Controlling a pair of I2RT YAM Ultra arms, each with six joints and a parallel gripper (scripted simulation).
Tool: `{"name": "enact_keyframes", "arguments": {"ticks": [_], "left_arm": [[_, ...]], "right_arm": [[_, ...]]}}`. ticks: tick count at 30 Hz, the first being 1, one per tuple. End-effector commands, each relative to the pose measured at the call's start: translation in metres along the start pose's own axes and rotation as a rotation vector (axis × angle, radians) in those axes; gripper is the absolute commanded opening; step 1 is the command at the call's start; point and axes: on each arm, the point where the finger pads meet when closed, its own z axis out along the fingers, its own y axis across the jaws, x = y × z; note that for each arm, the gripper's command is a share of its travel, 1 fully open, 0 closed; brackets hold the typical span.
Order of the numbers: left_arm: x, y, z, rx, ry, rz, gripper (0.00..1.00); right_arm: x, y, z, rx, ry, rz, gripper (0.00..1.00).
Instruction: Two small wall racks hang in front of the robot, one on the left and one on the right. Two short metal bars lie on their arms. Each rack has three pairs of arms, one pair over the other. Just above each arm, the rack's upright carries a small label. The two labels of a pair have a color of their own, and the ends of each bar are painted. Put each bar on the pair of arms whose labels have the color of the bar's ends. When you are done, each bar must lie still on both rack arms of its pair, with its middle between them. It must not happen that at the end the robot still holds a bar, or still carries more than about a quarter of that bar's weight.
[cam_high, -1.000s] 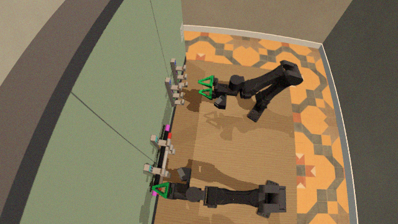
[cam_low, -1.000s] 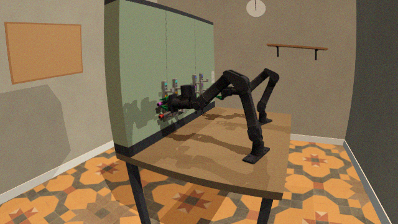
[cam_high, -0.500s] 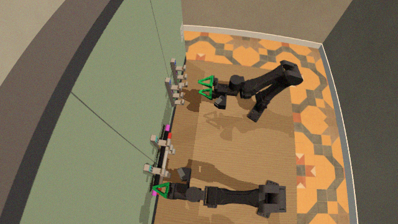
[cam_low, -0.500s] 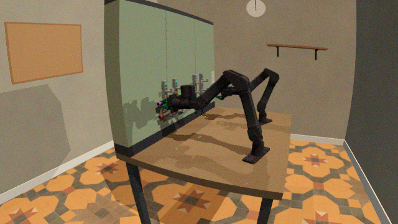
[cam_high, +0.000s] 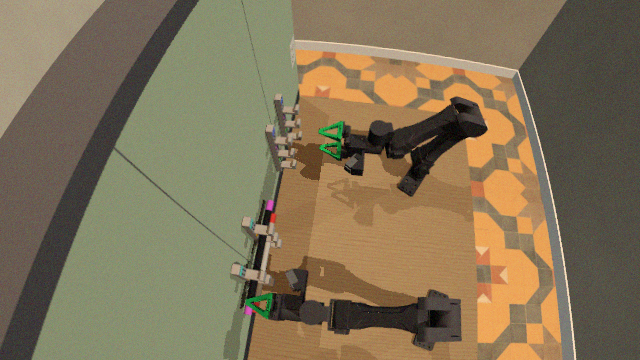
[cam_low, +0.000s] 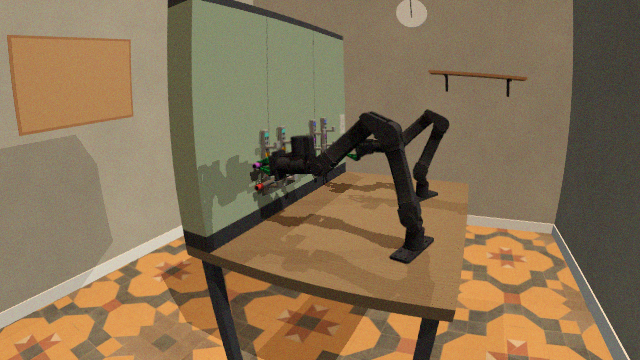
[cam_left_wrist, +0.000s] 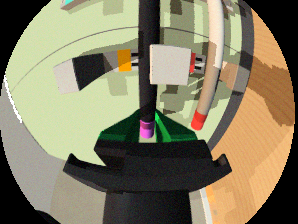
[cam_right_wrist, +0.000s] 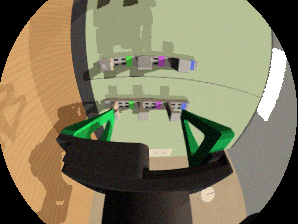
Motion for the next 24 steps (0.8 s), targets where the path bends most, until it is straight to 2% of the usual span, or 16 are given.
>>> {"name": "enact_keyframes", "arguments": {"ticks": [1,24], "left_arm": [[-0.0004,0.0247,-0.0086,-0.056,-0.001,-0.011,0.0],[-0.0003,0.0329,-0.0119,-0.056,-0.001,-0.011,0.0]], "right_arm": [[0.0033,-0.0072,-0.0039,0.019,0.002,0.015,1.0],[0.0033,-0.0072,-0.0039,0.019,0.002,0.015,1.0]]}}
